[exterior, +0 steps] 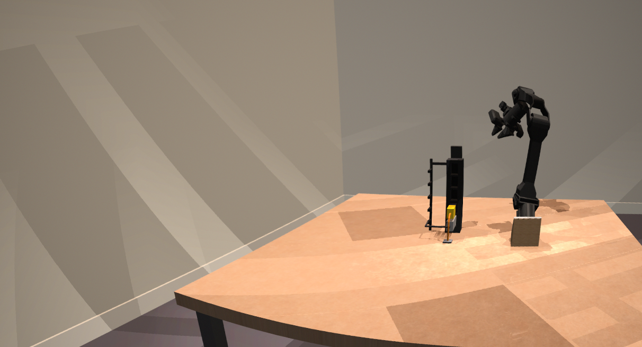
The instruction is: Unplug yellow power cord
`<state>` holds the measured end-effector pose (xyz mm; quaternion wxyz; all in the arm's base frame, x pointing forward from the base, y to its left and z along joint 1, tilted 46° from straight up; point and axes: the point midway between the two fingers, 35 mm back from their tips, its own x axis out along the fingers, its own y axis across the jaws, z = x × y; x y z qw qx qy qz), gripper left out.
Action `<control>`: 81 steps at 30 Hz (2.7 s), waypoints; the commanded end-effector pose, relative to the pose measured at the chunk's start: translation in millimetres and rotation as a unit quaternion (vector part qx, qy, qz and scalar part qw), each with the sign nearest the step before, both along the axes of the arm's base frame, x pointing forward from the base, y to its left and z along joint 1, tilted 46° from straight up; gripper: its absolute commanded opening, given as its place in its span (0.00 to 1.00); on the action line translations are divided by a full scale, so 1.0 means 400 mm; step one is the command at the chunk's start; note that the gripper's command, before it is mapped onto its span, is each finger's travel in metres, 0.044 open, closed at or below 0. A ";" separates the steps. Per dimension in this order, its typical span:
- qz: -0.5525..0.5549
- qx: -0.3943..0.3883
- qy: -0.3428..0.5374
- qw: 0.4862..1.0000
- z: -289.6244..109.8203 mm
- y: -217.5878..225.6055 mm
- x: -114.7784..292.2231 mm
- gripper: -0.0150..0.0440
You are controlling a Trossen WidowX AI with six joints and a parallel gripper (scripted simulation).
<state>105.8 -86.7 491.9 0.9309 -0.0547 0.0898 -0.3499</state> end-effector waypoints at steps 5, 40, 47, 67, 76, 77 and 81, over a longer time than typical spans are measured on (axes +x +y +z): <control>0.063 0.022 0.024 0.997 -0.032 -0.066 0.094 0.53; 0.303 0.036 0.143 0.942 -0.267 0.104 0.584 0.53; 0.348 0.024 0.169 0.922 -0.334 0.217 0.655 0.53; 0.467 -0.043 0.330 0.819 -0.657 0.601 0.722 0.53; 0.477 -0.053 0.412 0.775 -0.816 0.712 0.678 0.53; 0.475 -0.061 0.422 0.770 -0.825 0.709 0.673 0.53; 0.463 -0.127 0.496 0.724 -0.892 0.680 0.634 0.53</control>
